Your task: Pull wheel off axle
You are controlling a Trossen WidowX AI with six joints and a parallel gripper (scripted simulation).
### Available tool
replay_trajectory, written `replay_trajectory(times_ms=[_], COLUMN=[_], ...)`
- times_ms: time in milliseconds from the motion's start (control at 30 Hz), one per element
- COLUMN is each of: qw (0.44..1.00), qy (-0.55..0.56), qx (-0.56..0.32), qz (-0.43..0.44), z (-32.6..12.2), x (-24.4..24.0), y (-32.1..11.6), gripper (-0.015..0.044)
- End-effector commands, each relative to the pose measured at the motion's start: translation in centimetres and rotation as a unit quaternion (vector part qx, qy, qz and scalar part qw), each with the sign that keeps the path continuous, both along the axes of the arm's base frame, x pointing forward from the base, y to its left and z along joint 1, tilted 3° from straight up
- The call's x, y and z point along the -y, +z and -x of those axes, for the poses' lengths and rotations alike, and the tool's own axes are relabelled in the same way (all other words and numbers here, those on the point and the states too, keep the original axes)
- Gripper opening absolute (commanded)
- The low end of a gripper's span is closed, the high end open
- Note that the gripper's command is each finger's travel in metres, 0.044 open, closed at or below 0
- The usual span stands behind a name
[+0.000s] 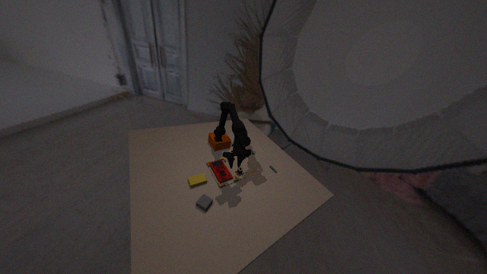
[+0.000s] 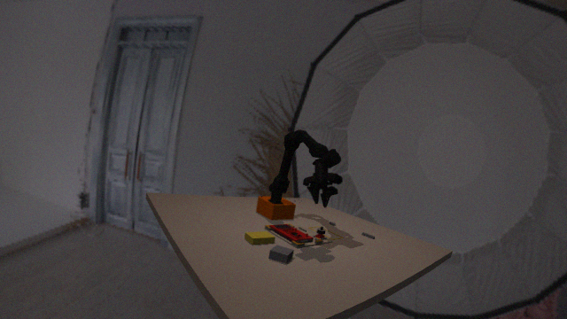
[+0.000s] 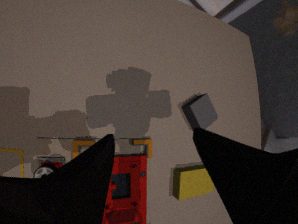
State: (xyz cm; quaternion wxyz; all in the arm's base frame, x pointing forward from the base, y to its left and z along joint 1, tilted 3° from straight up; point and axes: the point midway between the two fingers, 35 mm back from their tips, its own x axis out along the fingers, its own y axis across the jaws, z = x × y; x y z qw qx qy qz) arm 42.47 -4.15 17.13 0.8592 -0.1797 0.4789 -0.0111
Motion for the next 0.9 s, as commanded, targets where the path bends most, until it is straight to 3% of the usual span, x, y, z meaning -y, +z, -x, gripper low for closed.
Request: replay_trajectory(times_ms=[0,233,667,867], qw=[0.994,0.963,0.962,0.962], qy=[-0.013,-0.062,-0.064,-0.064], qx=[-0.085,-0.232,-0.236,-0.236], qz=[-0.065,-0.121,-0.122,-0.122], z=[2.1,7.4,7.4,6.9], x=[-4.9,-11.6,-11.1,-11.1], y=[-4.0,-8.8,-9.0,-13.0], gripper=[0.0300,0.0300,0.0300,0.0300])
